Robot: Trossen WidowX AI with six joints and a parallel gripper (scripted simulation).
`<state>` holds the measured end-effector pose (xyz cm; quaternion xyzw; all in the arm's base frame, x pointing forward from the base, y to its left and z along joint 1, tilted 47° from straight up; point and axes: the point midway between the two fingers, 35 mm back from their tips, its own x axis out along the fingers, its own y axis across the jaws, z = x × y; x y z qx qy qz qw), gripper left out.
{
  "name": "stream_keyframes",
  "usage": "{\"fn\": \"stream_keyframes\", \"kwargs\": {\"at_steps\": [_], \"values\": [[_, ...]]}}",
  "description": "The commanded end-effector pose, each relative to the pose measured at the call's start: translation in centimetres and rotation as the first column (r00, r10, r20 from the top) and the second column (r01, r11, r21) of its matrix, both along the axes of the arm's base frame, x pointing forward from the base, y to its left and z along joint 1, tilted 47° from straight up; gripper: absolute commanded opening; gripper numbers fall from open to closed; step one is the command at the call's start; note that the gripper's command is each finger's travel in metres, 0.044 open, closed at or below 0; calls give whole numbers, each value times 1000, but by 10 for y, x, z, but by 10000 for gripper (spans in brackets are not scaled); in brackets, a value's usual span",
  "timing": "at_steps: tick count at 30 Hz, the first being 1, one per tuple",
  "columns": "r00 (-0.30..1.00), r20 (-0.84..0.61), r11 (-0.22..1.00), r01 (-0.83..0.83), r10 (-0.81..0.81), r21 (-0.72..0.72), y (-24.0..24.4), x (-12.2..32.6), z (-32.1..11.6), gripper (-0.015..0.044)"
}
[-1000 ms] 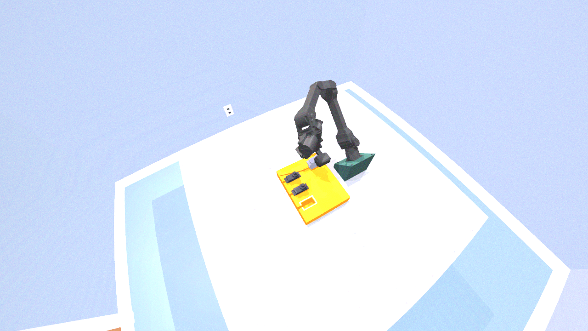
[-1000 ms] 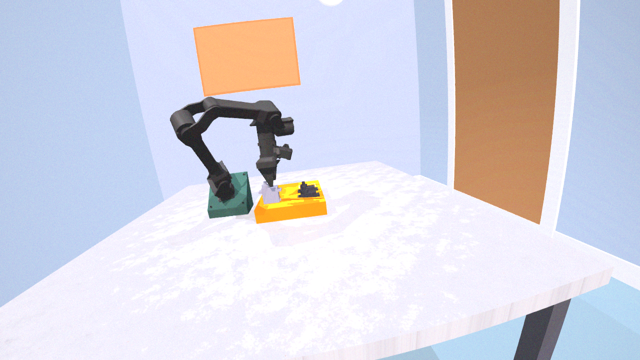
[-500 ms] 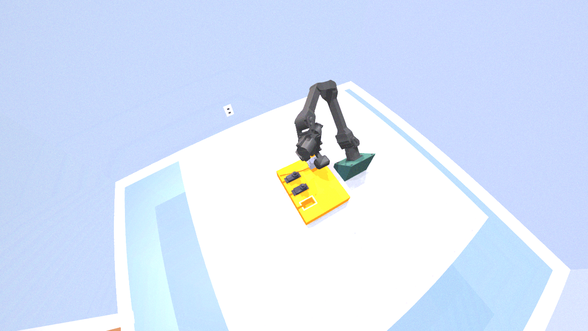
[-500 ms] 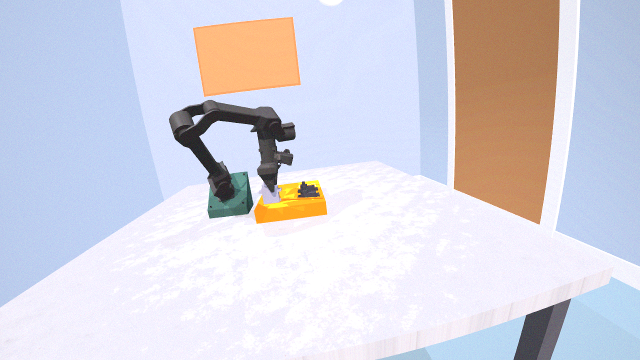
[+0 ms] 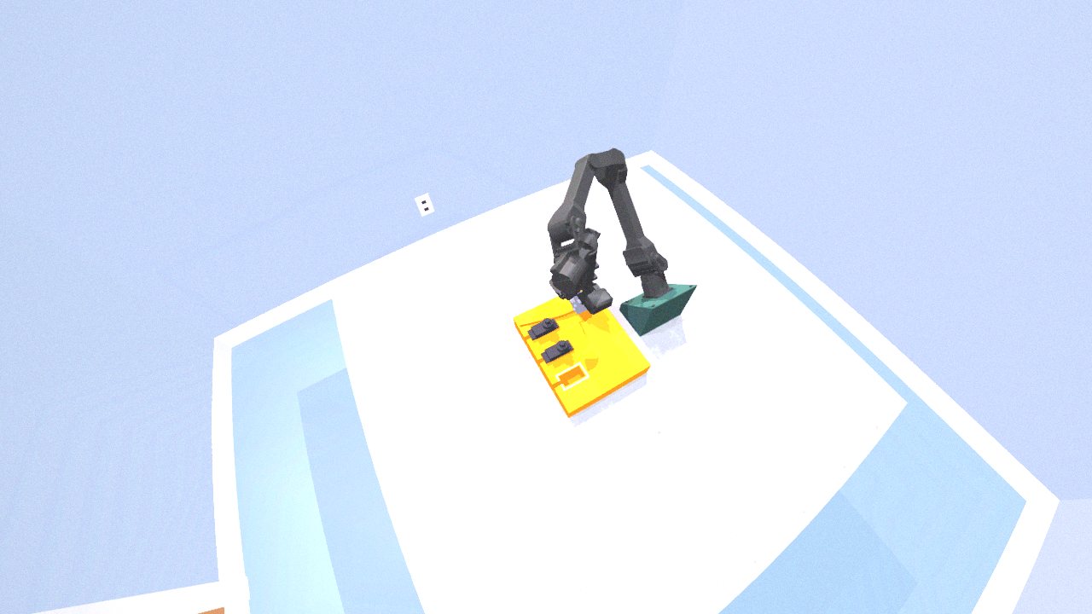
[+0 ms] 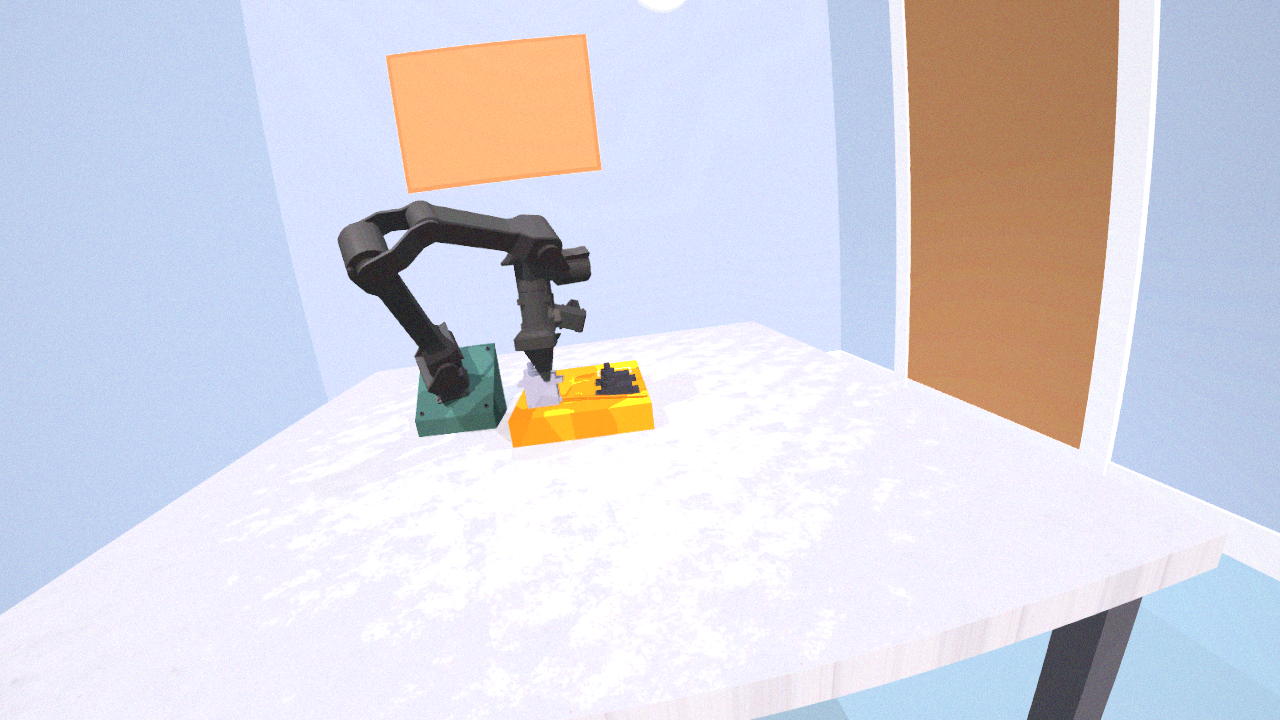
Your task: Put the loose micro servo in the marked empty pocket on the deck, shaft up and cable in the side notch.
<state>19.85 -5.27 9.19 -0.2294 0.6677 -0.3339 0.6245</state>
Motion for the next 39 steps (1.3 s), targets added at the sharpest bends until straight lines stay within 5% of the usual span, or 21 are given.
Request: {"fn": "stream_keyframes", "kwargs": {"at_steps": [1, 7, 27, 39], "values": [[1000, 1, 1000, -3, 3, -2, 0, 0, 0, 118], [1000, 1, 1000, -4, 4, -1, 8, 2, 8, 0], [1000, 1, 1000, -3, 3, -2, 19, 26, 20, 0], [1000, 2, 1000, -4, 4, 1, 52, 32, -17, 0]]}}
